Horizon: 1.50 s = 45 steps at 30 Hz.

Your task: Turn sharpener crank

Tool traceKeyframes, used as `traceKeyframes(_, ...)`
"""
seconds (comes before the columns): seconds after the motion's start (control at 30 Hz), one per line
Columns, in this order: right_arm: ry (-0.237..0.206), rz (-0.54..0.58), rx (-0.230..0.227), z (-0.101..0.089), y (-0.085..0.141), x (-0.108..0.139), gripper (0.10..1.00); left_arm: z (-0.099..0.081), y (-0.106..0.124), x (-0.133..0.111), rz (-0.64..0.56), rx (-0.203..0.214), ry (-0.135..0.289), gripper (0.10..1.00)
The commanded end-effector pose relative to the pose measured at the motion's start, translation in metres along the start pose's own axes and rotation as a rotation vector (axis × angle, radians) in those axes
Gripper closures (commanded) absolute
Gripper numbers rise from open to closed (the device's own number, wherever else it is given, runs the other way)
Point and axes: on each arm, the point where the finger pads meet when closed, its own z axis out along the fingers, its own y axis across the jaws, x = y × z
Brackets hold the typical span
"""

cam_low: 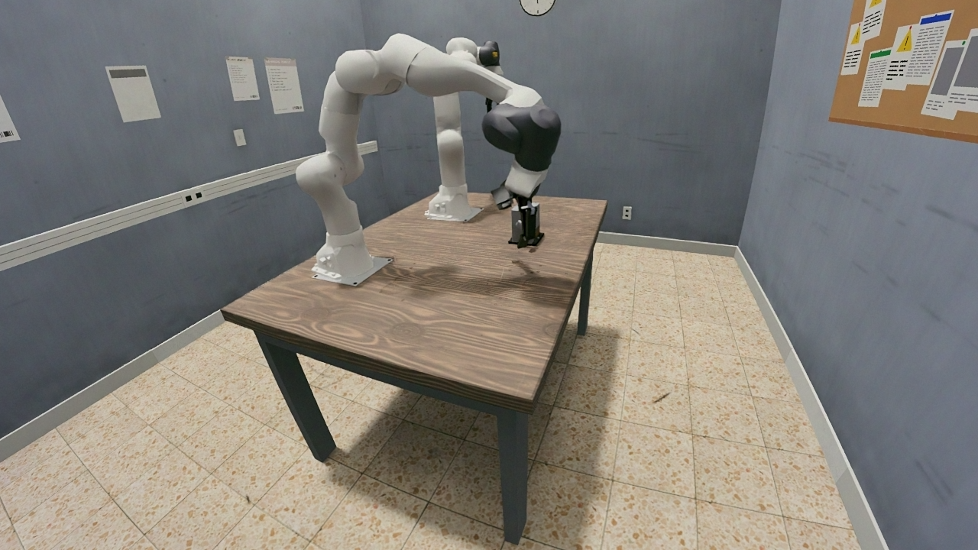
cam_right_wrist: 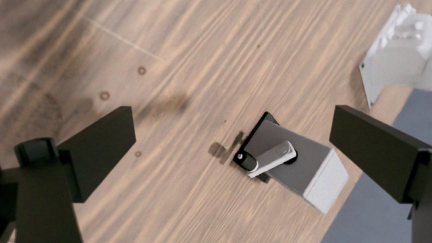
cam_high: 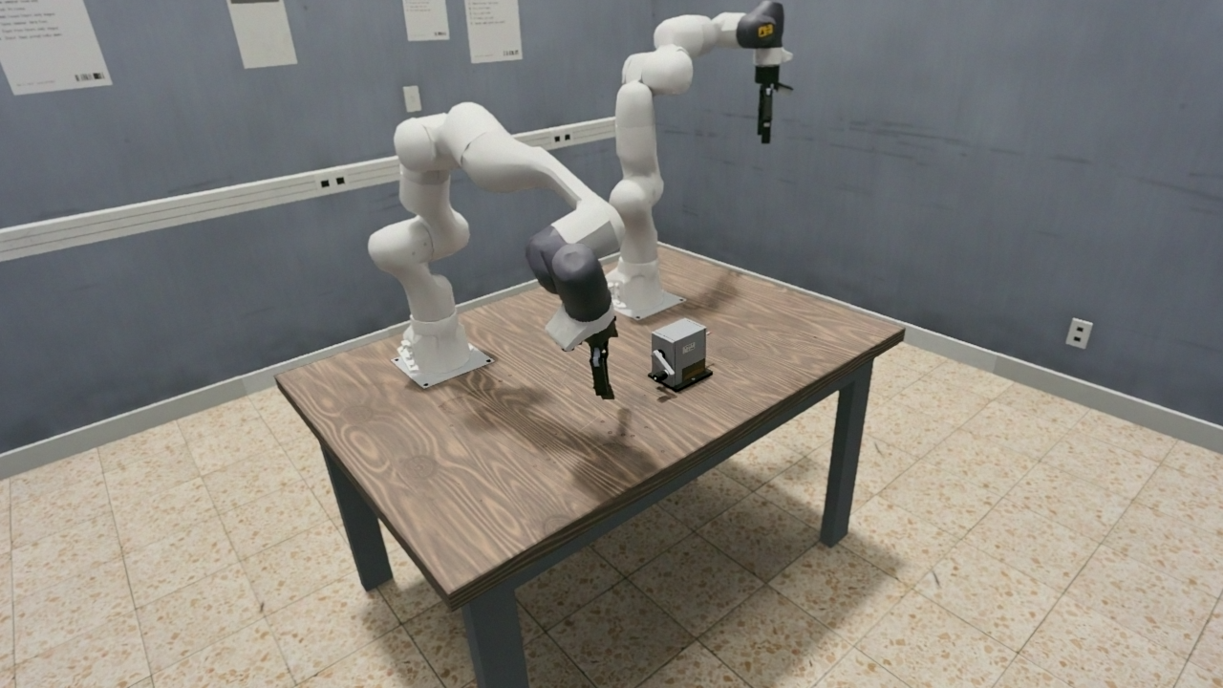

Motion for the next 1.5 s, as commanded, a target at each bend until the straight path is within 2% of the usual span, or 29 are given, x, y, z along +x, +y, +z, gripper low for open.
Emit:
traceKeyframes(0.0, 0.007, -0.043, 0.049, 0.0, -0.006, -0.002, 0.098, 0.0, -0.001, 0.0, -0.007, 0.002, 0.003, 0.098)
traceKeyframes(0.03, 0.027, -0.076, 0.08, 0.003, -0.004, -0.005, 0.098, 0.0, -0.001, 0.0, -0.007, 0.002, 0.003, 0.098)
traceKeyframes(0.5, 0.125, -0.265, 0.238, 0.017, 0.011, -0.024, 0.098, 0.0, -0.001, 0.0, -0.007, 0.002, 0.003, 0.098)
traceKeyframes(0.57, 0.125, -0.265, 0.238, 0.017, 0.011, -0.024, 0.098, 0.0, -0.001, 0.0, -0.007, 0.002, 0.003, 0.098)
traceKeyframes(0.6, 0.141, -0.302, 0.266, 0.018, 0.015, -0.028, 0.098, 0.0, -0.001, 0.0, -0.007, 0.002, 0.003, 0.098)
traceKeyframes(1.07, 0.22, -0.51, 0.414, 0.026, 0.038, -0.055, 0.098, 0.0, -0.001, 0.0, -0.007, 0.002, 0.003, 0.098)
traceKeyframes(1.13, 0.22, -0.51, 0.414, 0.026, 0.038, -0.055, 0.098, 0.0, -0.001, 0.0, -0.007, 0.002, 0.003, 0.098)
traceKeyframes(1.17, 0.233, -0.55, 0.441, 0.028, 0.043, -0.06, 0.098, 0.0, -0.001, 0.0, -0.007, 0.002, 0.003, 0.098)
traceKeyframes(1.47, 0.273, -0.691, 0.529, 0.032, 0.063, -0.08, 0.098, 0.0, -0.001, 0.0, -0.007, 0.002, 0.003, 0.098)
